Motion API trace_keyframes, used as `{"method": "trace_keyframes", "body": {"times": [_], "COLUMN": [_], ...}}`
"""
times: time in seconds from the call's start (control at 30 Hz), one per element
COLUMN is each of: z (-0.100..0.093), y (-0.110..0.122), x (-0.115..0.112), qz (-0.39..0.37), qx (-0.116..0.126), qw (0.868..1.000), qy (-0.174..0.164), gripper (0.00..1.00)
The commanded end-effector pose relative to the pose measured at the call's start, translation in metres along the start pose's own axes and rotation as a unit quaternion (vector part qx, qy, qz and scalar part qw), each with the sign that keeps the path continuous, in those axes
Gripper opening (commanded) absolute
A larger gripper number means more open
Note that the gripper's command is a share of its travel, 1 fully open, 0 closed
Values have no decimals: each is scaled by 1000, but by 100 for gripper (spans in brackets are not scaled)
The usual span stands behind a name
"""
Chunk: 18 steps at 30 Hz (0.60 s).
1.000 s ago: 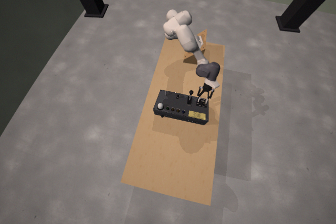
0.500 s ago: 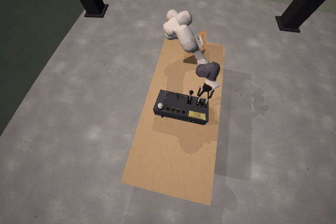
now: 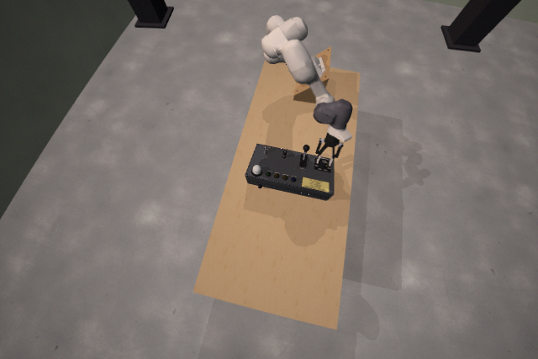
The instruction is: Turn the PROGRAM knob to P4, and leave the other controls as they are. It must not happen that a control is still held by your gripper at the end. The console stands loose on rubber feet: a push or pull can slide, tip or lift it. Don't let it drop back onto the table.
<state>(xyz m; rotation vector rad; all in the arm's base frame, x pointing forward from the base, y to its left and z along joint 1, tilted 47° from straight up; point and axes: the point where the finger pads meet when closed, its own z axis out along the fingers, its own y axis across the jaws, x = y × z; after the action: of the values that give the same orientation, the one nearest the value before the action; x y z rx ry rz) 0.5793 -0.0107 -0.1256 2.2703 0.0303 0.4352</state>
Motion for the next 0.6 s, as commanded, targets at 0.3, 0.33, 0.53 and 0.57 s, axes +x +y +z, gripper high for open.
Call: {"method": "trace_keyframes", "body": {"times": [0.3,0.33,0.53,0.57], "z": [3,4,4,4], "y": [-1,-1,-1,-1], "x": [2,2,2,2], "qz": [2,2,2,2], "qx": [1,1,1,1], "qw": [1000,1000,1000,1000], "qy": [1,1,1,1], "gripper": [44,44,44,44]}}
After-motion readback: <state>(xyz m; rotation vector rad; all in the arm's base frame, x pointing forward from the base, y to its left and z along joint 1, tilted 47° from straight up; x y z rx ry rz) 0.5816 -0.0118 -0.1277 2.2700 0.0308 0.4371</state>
